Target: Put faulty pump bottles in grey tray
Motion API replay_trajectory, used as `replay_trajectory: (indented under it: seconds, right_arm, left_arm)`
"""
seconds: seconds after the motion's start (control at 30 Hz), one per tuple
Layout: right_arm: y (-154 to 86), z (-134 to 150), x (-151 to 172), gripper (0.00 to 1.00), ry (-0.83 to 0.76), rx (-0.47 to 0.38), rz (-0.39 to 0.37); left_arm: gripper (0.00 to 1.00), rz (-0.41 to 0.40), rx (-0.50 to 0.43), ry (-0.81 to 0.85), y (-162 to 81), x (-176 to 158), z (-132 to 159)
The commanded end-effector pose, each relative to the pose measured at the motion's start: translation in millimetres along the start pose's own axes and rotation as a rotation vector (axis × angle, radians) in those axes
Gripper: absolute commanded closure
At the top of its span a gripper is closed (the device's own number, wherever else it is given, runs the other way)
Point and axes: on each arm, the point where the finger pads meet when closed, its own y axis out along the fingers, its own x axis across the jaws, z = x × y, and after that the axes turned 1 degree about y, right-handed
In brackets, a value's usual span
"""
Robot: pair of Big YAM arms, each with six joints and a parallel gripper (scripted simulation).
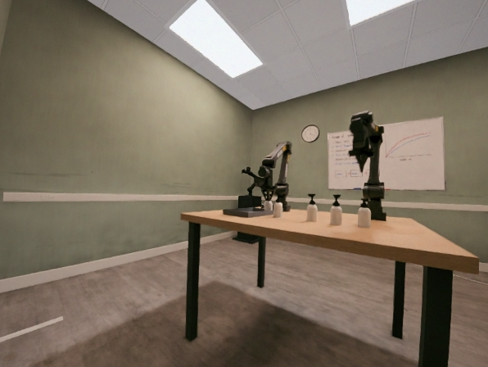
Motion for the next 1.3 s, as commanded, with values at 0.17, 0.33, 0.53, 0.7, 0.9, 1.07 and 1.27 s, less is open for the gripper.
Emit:
replay_trajectory:
  seconds: [0.17, 0.33, 0.53, 0.7, 0.9, 1.07, 1.27]
  right_arm:
    - [-8, -13, 4, 0.78, 0.001, -0.032, -0.009]
    - [-8, -13, 4, 0.78, 0.001, -0.032, -0.009]
    - [-8, -13, 4, 0.78, 0.001, -0.032, -0.009]
    - [-8, -13, 4, 0.78, 0.001, -0.032, -0.009]
    - [-8, -13, 4, 0.78, 0.001, -0.032, -0.009]
    - [-8, -13, 4, 0.78, 0.001, -0.032, -0.009]
    - [-8, -13, 4, 0.78, 0.001, -0.032, -0.009]
  left_arm:
    - [1.0, 0.068, -0.295, 0.265, 2, -90, -8]
    - [1.0, 0.135, -0.465, 0.411, 0, -146, 0]
    - [1.0, 0.259, -0.681, 0.591, -10, -216, 30]
    - [1.0, 0.392, -0.853, 0.727, -25, -267, 69]
    - [1.0, 0.532, -0.996, 0.832, -42, -302, 114]
    - [1.0, 0.658, -1.099, 0.903, -56, -321, 155]
    - [1.0, 0.703, -1.134, 0.904, -69, -329, 161]
